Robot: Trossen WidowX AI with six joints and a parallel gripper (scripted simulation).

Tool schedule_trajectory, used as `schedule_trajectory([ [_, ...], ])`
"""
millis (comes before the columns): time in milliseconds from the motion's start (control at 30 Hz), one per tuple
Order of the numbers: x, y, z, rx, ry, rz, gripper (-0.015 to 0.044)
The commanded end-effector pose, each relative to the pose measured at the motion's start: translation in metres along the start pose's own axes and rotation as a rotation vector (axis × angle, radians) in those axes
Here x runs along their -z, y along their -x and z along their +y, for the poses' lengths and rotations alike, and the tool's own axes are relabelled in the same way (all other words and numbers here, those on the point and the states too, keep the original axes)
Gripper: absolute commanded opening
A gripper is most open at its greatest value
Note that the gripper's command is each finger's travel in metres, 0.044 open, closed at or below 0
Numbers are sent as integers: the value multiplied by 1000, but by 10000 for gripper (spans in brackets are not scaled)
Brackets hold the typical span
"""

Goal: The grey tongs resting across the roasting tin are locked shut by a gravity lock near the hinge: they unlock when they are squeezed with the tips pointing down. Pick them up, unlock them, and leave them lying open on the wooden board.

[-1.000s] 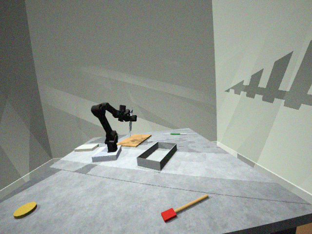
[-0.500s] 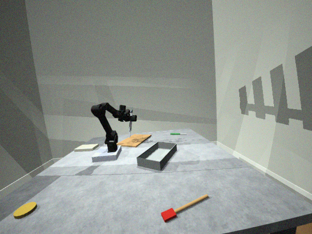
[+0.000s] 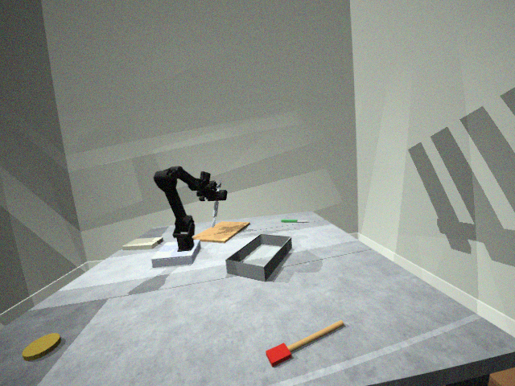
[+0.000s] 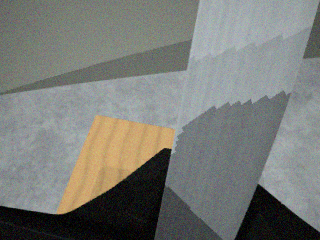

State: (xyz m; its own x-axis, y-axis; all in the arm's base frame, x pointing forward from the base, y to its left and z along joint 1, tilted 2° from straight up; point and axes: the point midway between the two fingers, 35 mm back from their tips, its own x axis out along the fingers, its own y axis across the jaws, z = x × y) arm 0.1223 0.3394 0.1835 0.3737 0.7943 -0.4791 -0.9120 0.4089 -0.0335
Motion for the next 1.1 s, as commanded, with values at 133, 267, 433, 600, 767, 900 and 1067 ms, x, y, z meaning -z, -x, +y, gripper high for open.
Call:
schedule_trajectory([
  [133, -5, -10, 1, -5, -2, 95, -150],
  [267, -4, -15, 1, -5, 1, 153, -150],
  [433, -3, -21, 2, -7, 4, 225, -150],
  [600, -1, -26, 2, -8, 4, 298, -150],
  [767, 0, -31, 2, -9, 5, 371, -150],
  [900, 2, -34, 2, -9, 6, 428, -150],
  [1067, 4, -37, 2, -10, 6, 501, -150],
])
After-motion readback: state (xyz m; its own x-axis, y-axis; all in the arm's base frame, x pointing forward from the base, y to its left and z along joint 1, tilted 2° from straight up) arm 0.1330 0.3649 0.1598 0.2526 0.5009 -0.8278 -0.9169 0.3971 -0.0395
